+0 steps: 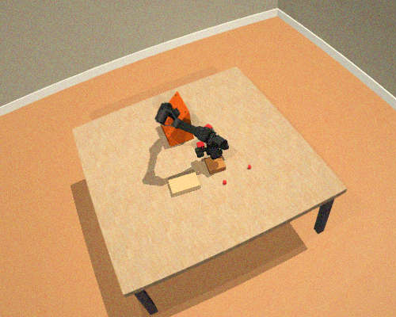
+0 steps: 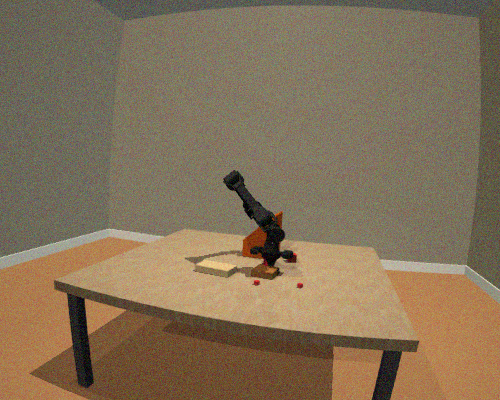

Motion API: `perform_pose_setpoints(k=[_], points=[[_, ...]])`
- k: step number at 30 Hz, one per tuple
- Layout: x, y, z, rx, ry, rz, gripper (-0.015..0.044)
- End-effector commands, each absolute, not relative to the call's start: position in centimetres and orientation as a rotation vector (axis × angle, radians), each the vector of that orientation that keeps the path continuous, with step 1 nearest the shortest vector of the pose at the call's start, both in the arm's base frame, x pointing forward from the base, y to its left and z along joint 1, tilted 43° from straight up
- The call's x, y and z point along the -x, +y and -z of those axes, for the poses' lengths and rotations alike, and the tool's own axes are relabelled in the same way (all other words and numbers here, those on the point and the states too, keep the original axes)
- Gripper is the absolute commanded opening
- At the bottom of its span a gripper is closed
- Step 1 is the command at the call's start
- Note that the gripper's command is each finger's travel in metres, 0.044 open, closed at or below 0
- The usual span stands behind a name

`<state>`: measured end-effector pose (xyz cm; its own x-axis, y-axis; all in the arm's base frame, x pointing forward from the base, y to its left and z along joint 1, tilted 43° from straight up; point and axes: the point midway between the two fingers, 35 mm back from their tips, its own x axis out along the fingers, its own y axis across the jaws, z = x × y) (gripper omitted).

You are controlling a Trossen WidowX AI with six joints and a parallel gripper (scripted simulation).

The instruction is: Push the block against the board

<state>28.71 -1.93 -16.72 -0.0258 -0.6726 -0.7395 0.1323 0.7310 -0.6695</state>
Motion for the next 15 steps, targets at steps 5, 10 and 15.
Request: perform_pose_setpoints(k=[5,10,15], points=[[-30.0,-2.1,16.6,0.475,1.460,0.683,0.0000],[-30.7,-2.2,16.5,0.474,1.460,0.683,0.0000],[-31.4,-2.2,16.5,0.474,1.460,0.683,0.0000]])
